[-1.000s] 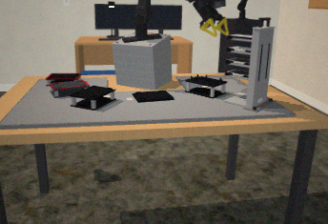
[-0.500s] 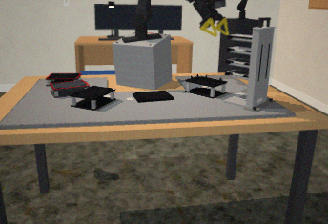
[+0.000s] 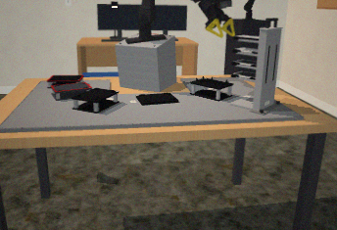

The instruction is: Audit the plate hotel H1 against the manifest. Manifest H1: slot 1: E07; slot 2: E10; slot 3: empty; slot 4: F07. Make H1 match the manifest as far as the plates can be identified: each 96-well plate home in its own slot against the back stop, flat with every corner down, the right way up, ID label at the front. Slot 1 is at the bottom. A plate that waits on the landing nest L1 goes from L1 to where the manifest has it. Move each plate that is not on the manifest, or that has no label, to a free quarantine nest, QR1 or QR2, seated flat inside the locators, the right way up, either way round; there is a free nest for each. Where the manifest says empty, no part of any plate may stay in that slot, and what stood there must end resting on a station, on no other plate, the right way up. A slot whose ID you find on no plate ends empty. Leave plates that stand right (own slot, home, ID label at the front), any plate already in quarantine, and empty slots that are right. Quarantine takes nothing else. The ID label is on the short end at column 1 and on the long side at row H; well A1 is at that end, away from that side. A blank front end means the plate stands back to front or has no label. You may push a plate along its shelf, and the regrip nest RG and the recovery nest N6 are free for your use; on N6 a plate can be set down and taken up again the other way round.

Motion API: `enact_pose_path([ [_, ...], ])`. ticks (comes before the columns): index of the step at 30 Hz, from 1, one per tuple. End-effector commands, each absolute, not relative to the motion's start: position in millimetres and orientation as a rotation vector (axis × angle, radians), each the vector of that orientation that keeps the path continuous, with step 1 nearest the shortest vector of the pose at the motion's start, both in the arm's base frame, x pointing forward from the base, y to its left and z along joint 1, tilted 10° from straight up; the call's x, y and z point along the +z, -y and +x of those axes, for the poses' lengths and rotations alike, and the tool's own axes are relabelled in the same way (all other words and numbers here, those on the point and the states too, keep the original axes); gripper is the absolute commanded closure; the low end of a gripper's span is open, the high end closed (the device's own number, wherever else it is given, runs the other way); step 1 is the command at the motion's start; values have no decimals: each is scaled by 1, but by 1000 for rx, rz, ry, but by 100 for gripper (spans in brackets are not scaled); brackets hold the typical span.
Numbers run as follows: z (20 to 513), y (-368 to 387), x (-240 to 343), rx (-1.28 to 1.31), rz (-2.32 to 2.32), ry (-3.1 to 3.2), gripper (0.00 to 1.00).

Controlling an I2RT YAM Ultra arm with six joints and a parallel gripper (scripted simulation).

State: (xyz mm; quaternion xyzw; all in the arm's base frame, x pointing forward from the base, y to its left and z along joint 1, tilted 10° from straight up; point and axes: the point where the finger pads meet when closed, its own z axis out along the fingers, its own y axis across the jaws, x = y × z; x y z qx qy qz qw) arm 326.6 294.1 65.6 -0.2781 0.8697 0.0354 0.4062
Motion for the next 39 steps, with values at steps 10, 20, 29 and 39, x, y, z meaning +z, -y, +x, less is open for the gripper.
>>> enact_pose_path([
  [10,330,-299,74,105,-694,-2171,0],
  [20,330,-299,74,105,-694,-2171,0],
  [29,333,-306,91,132,-680,-2130,0],
  [39,313,-291,75,113,-690,-2162,0],
])
